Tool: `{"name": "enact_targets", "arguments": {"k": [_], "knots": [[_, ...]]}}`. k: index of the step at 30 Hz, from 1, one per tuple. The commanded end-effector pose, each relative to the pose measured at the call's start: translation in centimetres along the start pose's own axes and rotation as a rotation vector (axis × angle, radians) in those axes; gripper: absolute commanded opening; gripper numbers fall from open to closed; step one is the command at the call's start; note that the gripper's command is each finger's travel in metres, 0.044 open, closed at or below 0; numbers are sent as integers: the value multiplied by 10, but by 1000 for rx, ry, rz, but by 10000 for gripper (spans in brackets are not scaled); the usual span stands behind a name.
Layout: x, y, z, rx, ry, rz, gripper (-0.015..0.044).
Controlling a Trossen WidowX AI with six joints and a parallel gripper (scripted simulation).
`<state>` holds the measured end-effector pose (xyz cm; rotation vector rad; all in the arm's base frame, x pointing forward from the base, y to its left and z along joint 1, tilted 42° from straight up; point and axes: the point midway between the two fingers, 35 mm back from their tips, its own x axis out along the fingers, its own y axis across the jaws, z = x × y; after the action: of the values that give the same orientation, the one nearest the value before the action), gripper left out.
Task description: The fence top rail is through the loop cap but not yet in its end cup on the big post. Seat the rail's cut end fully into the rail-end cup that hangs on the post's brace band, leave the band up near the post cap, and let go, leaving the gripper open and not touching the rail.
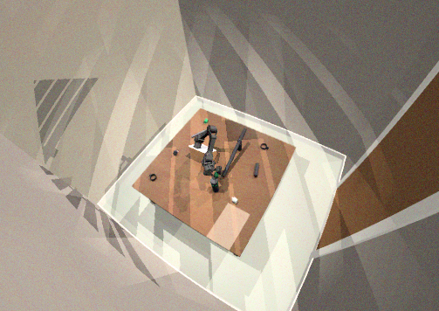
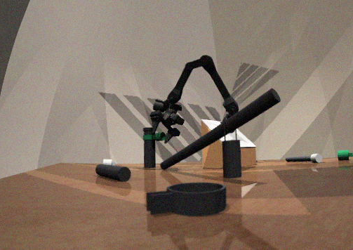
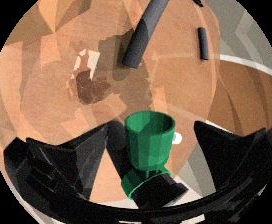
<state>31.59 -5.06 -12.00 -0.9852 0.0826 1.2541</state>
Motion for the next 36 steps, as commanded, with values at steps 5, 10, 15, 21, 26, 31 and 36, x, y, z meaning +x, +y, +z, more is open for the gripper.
{"name": "enact_targets", "arguments": {"k": [5, 10, 15, 21, 26, 31, 36], "knots": [[14, 4, 5, 13, -13, 1, 440], [21, 4, 6, 12, -16, -1, 440], [22, 4, 6, 12, -16, -1, 361], [22, 4, 6, 12, -16, -1, 204], [22, 4, 6, 12, -16, -1, 112], [22, 3, 6, 23, -10, 0, 20], [24, 1, 6, 47, 4, 0, 0]]}}
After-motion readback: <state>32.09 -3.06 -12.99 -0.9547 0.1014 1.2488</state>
